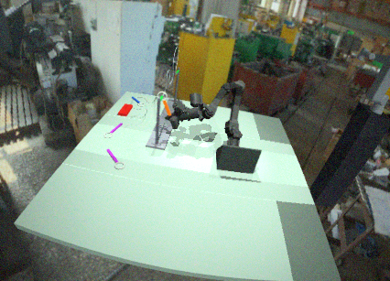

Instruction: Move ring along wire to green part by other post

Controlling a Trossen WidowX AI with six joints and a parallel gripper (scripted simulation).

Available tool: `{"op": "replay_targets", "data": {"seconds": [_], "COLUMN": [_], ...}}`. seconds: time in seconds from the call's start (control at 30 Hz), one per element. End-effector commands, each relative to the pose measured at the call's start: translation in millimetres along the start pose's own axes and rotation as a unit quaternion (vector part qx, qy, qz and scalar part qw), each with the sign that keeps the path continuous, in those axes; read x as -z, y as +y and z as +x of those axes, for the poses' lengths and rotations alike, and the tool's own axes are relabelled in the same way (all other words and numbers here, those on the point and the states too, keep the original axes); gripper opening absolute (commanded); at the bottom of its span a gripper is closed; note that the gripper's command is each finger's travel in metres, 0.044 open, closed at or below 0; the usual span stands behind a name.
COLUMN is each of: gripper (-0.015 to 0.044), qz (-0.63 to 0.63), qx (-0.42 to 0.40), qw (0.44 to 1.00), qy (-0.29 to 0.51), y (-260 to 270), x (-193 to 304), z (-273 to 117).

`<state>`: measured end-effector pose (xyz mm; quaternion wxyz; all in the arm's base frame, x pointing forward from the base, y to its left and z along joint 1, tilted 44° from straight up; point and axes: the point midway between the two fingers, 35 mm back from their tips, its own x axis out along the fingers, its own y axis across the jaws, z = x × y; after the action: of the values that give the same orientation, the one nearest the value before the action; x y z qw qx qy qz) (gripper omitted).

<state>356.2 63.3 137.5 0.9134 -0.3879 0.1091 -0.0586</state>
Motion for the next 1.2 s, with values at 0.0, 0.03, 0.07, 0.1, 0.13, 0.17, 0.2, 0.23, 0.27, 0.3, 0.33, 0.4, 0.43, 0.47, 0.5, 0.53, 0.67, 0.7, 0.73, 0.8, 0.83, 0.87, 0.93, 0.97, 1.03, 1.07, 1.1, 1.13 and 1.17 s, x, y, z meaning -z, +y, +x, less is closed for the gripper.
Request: {"op": "replay_targets", "data": {"seconds": [0.0,0.03,0.07,0.1,0.13,0.17,0.2,0.23,0.27,0.3,0.33,0.4,0.43,0.47,0.5,0.53,0.67,0.7,0.73,0.8,0.83,0.87,0.93,0.97,1.03,1.07,1.1,1.13,1.17], "gripper": [-0.0150,-0.0150,-0.0150,-0.0150,-0.0150,-0.0150,-0.0150,-0.0150,-0.0150,-0.0150,-0.0150,-0.0150,-0.0150,-0.0150,-0.0150,-0.0150,-0.0150,-0.0150,-0.0150,-0.0150,-0.0150,-0.0150,-0.0150,-0.0150,-0.0150,-0.0150,-0.0150,-0.0150,-0.0150], "qz": [0.000,0.000,0.000,0.000,0.000,0.000,0.000,0.000,0.000,0.000,0.000,0.000,0.000,0.000,0.000,0.000,0.000,0.000,0.000,0.000,0.000,0.000,0.000,0.000,0.000,0.000,0.000,0.000,0.000], "qx": [-0.002,-0.002,-0.002,-0.002,-0.002,-0.002,-0.002,-0.002,-0.002,-0.002,-0.002,-0.002,-0.002,-0.002,-0.002,-0.002,-0.002,-0.002,-0.002,-0.002,-0.002,-0.002,-0.002,-0.002,-0.002,-0.002,-0.002,-0.002,-0.002], "qw": [1.000,1.000,1.000,1.000,1.000,1.000,1.000,1.000,1.000,1.000,1.000,1.000,1.000,1.000,1.000,1.000,1.000,1.000,1.000,1.000,1.000,1.000,1.000,1.000,1.000,1.000,1.000,1.000,1.000], "qy": [0.001,0.001,0.001,0.001,0.001,0.001,0.001,0.001,0.001,0.001,0.001,0.001,0.001,0.001,0.001,0.001,0.001,0.001,0.001,0.001,0.001,0.001,0.001,0.001,0.001,0.001,0.001,0.001,0.001], "y": [6,7,8,9,10,11,12,13,14,15,16,16,16,16,16,16,17,17,17,17,17,17,17,17,17,17,17,17,17], "x": [1,1,1,1,1,1,1,1,1,1,1,2,2,3,4,5,11,13,14,15,15,15,15,15,15,15,15,15,15], "z": [0,-1,-1,-1,-1,-1,-1,-1,-1,-2,-2,-1,-1,-1,0,0,3,4,4,4,4,4,4,4,4,4,4,4,4]}}
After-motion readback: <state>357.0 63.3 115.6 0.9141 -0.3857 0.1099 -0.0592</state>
